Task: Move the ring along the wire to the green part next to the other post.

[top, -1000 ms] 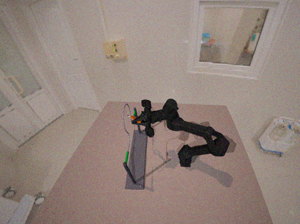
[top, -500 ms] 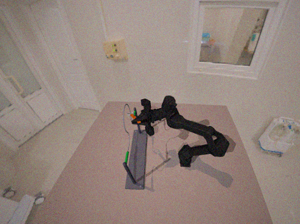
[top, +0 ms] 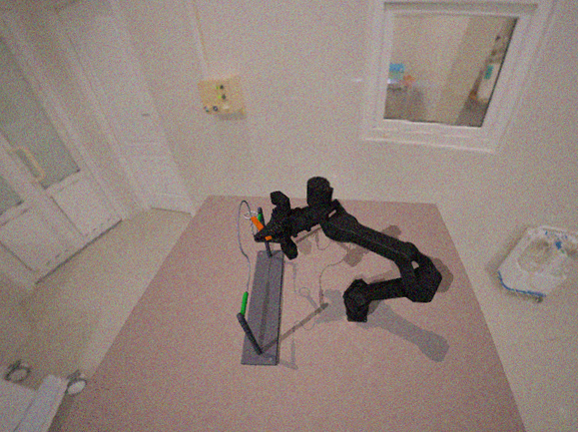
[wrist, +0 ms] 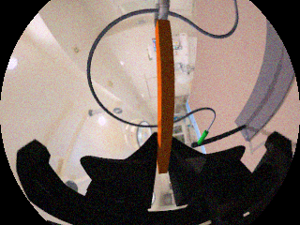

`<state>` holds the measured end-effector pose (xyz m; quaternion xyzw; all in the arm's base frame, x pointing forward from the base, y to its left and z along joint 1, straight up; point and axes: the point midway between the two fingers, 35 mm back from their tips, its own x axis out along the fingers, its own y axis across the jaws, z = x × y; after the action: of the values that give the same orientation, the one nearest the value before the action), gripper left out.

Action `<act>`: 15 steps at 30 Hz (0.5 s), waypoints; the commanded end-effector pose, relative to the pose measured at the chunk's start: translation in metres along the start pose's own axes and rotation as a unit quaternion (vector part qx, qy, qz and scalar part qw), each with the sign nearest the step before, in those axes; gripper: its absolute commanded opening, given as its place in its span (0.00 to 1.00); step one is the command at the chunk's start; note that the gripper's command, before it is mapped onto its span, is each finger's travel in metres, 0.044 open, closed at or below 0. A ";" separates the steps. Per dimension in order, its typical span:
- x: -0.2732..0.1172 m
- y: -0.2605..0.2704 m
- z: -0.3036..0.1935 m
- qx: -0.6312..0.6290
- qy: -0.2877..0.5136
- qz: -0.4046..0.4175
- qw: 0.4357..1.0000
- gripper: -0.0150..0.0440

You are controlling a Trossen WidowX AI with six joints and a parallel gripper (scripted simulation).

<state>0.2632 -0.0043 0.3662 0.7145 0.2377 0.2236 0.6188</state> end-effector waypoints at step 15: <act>0.000 -0.003 -0.001 -0.088 -0.003 -0.053 0.995 0.00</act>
<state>0.2625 -0.0030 0.3615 0.6575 0.2532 0.2098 0.6780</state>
